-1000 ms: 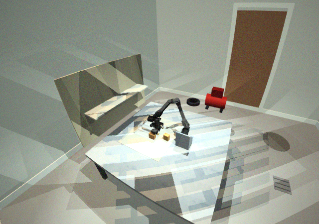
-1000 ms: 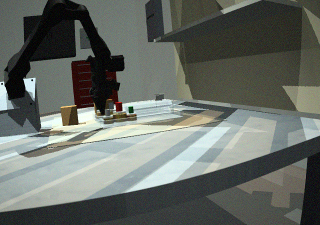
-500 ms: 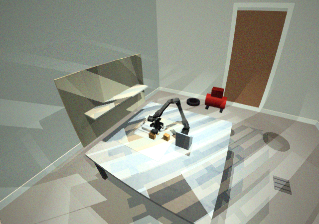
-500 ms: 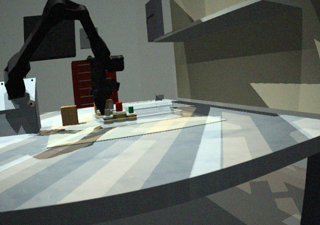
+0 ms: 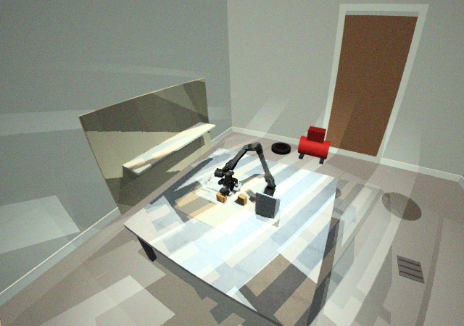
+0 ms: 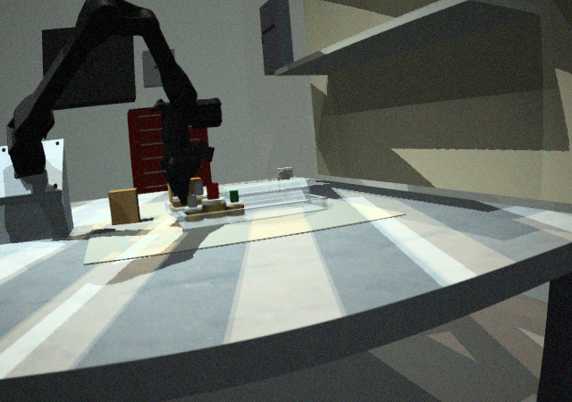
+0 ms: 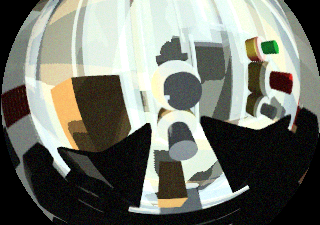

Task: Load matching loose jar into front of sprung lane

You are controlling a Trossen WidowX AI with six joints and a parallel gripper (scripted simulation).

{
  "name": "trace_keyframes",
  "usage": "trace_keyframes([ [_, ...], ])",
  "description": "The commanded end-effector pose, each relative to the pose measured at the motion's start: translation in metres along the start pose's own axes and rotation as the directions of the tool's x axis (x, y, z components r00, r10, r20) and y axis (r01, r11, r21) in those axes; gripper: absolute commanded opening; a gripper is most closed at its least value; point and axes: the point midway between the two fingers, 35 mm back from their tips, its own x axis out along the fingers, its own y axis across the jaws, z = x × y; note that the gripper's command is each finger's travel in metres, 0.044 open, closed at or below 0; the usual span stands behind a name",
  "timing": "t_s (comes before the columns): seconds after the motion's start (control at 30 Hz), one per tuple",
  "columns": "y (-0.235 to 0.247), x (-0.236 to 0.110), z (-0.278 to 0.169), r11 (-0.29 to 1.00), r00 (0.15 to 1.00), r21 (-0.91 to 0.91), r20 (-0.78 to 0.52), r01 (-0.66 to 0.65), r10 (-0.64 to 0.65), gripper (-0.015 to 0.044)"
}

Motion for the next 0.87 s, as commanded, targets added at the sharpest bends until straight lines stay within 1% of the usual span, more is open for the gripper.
trace_keyframes([
  [0.0,0.0,-0.002,0.0,1.0,1.0,0.004,-0.001,0.002,-0.002,0.029],
  [0.2,0.0,-0.019,0.0,1.0,1.0,0.004,-0.001,0.001,-0.001,0.029],
  [0.4,0.001,-0.02,-0.003,1.0,1.0,0.004,-0.001,0.001,-0.001,0.029],
  [0.83,0.002,-0.021,-0.045,1.0,1.0,0.002,-0.003,0.0,0.0,0.029],
])
